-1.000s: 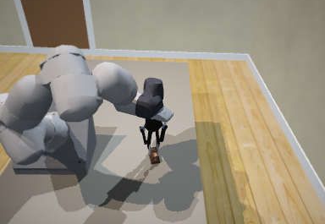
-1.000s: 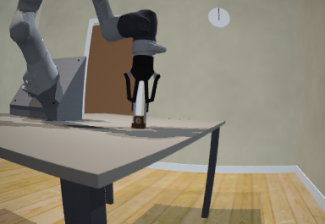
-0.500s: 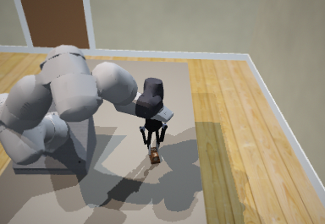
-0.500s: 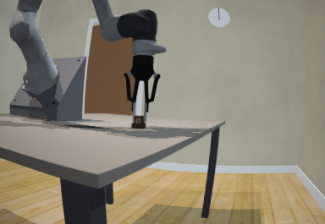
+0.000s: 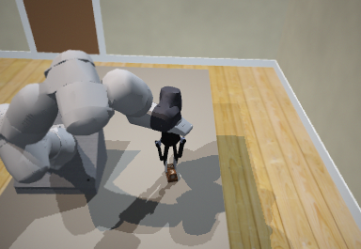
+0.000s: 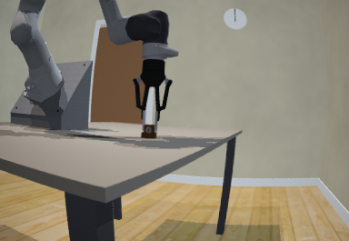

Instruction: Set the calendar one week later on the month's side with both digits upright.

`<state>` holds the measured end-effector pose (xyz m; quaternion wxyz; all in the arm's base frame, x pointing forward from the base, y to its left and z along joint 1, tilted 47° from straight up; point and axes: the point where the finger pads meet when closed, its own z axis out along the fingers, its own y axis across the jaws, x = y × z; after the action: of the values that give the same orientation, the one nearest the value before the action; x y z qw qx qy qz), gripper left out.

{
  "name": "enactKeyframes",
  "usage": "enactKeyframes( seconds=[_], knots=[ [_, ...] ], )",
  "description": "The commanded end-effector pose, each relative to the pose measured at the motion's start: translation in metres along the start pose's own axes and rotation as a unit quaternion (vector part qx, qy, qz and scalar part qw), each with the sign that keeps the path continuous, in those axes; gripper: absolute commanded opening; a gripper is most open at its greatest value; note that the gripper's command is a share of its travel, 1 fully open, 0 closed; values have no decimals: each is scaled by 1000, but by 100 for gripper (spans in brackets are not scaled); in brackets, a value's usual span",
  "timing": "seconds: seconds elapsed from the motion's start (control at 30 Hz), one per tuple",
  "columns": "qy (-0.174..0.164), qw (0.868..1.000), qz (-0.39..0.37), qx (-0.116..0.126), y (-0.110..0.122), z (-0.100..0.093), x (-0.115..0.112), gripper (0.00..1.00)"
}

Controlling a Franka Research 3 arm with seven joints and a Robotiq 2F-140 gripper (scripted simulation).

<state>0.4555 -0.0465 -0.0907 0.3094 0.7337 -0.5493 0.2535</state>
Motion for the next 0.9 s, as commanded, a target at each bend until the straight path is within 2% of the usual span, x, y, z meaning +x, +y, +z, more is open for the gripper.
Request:
enactKeyframes(
  seconds=[0.0,0.23,0.67,0.87],
  knots=[
    [0,1000,3,1,-1,0,0,22],
    [0,1000,3,1,-1,0,0,29],
    [0,1000,3,1,-1,0,0,29],
    [0,1000,3,1,-1,-13,0,29]
  ],
)
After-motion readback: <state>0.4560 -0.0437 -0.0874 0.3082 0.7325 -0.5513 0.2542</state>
